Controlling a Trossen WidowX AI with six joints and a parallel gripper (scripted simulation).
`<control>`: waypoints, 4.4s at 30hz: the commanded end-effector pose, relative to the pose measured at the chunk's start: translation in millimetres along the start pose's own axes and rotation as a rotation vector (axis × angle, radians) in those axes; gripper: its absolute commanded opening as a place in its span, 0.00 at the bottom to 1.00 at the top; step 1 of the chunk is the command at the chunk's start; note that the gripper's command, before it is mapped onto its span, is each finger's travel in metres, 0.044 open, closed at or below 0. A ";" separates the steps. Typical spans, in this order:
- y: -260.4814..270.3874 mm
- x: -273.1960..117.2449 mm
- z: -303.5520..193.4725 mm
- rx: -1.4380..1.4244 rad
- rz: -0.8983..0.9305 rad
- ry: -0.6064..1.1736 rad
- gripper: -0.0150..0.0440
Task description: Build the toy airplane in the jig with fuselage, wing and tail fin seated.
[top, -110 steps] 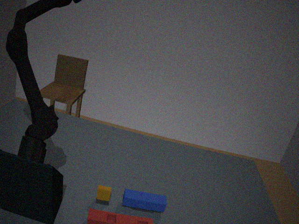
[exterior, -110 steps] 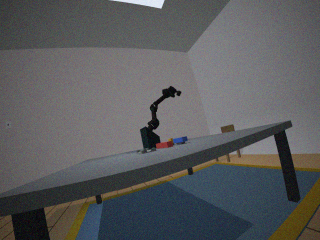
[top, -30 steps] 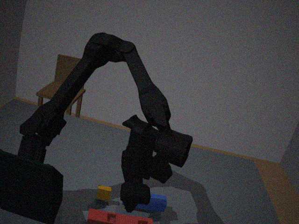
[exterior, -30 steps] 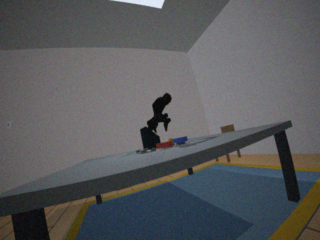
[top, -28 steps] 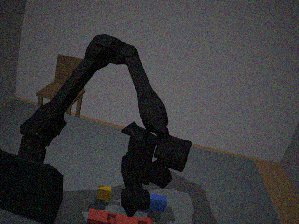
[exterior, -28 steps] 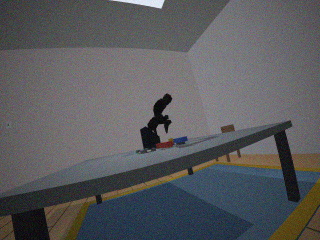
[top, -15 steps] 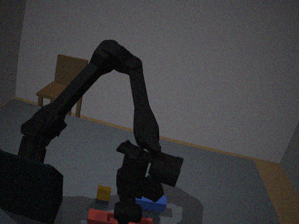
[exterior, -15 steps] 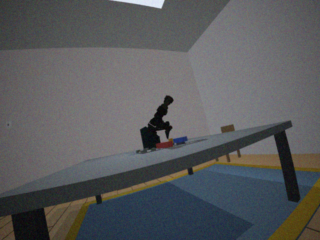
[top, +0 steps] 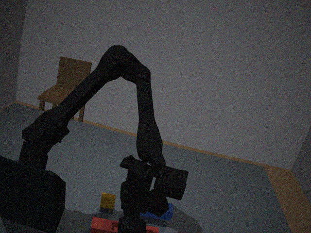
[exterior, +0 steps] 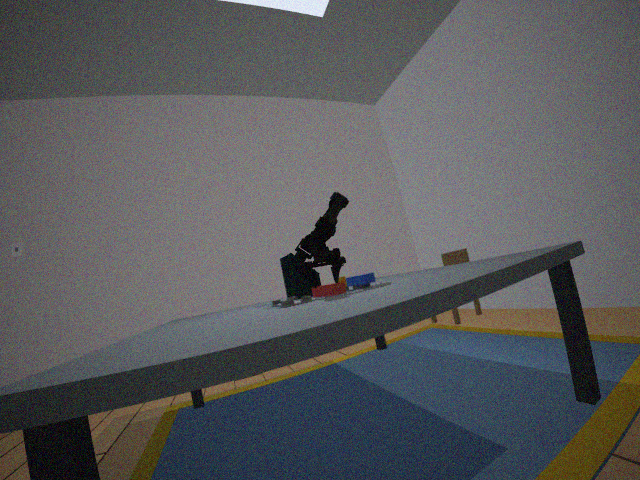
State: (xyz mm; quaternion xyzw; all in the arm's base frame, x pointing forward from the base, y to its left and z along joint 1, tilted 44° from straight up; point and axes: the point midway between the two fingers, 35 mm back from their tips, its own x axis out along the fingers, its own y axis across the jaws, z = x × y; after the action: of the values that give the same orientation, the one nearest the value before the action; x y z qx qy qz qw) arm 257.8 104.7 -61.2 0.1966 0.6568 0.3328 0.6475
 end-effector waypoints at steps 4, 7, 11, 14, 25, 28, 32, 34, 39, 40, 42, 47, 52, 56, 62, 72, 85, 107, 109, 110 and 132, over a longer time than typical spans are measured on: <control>1.0 12.3 -2.7 0.005 0.005 0.006 1.00; 1.2 17.1 -3.0 0.005 0.006 0.006 1.00; 1.6 23.5 -3.4 0.006 0.007 0.006 1.00; 1.9 28.2 -3.9 0.006 0.007 0.006 1.00; 2.1 30.5 -4.1 0.006 0.008 0.006 0.64; 2.1 30.5 -4.1 0.006 0.008 0.006 0.58; 2.1 30.5 -4.1 0.006 0.008 0.006 0.53; 2.1 30.5 -4.1 0.006 0.008 0.006 0.48; 0.4 21.0 -1.6 0.006 0.004 0.006 0.25; 0.0 18.2 -1.0 0.006 0.002 0.005 0.25; -0.8 12.6 0.2 0.006 0.000 0.005 0.25; -2.5 -1.8 2.5 0.006 -0.004 0.005 0.25; -3.7 -16.7 4.0 0.006 -0.007 0.004 0.25; -4.2 -28.6 4.5 0.006 -0.008 0.005 0.25; -4.4 -46.6 4.4 0.006 -0.008 0.005 0.25; -2.7 -77.2 1.6 0.006 -0.005 0.006 0.25; -7.2 -98.2 -1.5 0.015 0.001 0.006 0.25; -72.5 -75.7 -1.2 0.107 -0.007 0.004 0.25; -78.4 -73.3 -2.0 0.115 -0.007 0.004 0.25; -81.4 -72.0 -2.4 0.119 -0.007 0.004 0.25; -143.4 -40.8 -19.5 0.209 -0.007 0.004 0.25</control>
State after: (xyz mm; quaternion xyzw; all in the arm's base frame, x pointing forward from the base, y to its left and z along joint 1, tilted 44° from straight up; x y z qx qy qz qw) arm 266.6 -22.4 -124.0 0.2596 0.6904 0.2651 0.6211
